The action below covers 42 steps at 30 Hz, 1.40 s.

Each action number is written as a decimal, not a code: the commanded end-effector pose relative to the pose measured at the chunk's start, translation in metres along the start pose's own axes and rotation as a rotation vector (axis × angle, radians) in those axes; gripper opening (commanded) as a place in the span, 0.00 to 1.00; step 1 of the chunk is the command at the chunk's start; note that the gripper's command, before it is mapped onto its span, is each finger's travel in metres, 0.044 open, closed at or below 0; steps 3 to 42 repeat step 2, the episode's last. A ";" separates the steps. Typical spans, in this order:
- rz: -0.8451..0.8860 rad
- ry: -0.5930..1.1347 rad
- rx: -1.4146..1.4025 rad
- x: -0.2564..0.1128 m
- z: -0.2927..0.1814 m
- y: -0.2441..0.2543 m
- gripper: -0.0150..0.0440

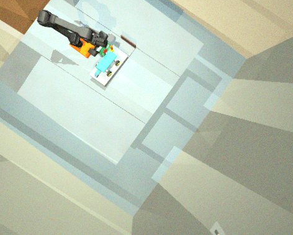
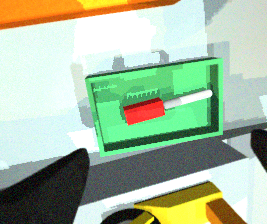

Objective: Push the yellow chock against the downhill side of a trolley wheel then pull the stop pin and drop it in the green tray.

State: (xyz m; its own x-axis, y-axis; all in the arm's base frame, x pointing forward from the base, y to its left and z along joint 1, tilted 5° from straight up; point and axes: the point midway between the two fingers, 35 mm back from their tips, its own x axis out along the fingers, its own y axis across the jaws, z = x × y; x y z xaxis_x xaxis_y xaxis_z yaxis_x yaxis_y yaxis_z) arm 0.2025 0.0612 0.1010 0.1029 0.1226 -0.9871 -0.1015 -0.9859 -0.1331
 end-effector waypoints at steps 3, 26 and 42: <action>-0.006 0.006 0.003 -0.017 -0.002 -0.005 1.00; -0.006 0.006 0.003 -0.017 -0.002 -0.005 1.00; -0.006 0.006 0.003 -0.017 -0.002 -0.005 1.00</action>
